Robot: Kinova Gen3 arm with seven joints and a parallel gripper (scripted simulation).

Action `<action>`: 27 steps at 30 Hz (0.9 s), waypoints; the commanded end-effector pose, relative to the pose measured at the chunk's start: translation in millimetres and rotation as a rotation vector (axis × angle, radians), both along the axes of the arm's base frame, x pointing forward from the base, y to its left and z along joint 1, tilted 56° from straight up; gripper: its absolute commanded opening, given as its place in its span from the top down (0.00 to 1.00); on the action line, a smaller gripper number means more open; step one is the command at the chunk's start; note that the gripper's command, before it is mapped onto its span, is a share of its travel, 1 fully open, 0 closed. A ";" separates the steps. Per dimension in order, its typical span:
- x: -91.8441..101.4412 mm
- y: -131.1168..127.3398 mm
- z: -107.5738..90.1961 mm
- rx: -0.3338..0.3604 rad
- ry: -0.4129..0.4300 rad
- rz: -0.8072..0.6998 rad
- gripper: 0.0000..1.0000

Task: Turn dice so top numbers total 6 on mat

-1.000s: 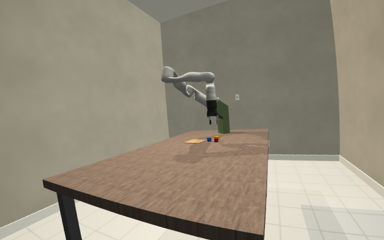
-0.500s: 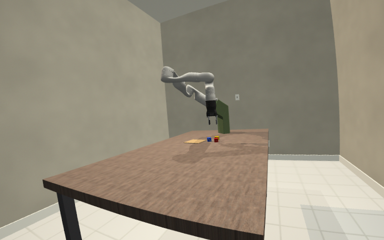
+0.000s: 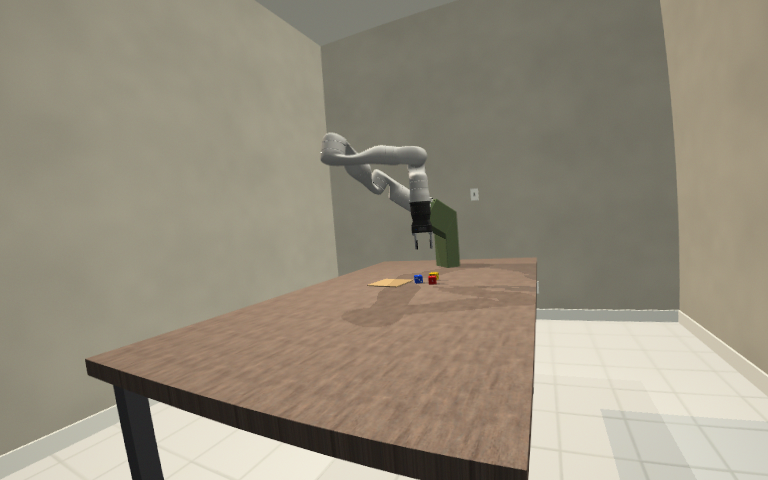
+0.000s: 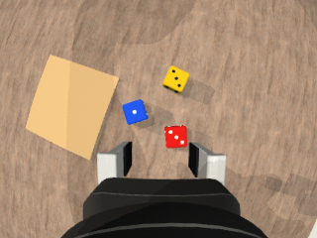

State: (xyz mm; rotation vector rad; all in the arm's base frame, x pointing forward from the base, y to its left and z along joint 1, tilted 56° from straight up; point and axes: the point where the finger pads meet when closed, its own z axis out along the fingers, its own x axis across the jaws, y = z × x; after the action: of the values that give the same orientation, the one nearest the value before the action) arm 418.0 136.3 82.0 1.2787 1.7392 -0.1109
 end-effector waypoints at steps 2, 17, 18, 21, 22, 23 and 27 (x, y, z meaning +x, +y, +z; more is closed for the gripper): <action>-5.8 -7.7 1.6 -0.037 0.033 0.035 0.00; -11.5 -16.1 2.8 -0.074 0.067 0.069 0.00; -16.8 -24.1 4.0 -0.110 0.098 0.101 0.00; -16.8 -24.1 4.0 -0.110 0.098 0.101 0.00; -16.8 -24.1 4.0 -0.110 0.098 0.101 0.00; -16.8 -24.1 4.0 -0.110 0.098 0.101 0.00; -16.8 -24.1 4.0 -0.110 0.098 0.101 0.00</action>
State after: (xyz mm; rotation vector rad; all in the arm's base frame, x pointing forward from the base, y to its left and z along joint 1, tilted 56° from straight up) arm 401.2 111.3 85.6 1.1210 1.8513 -0.2136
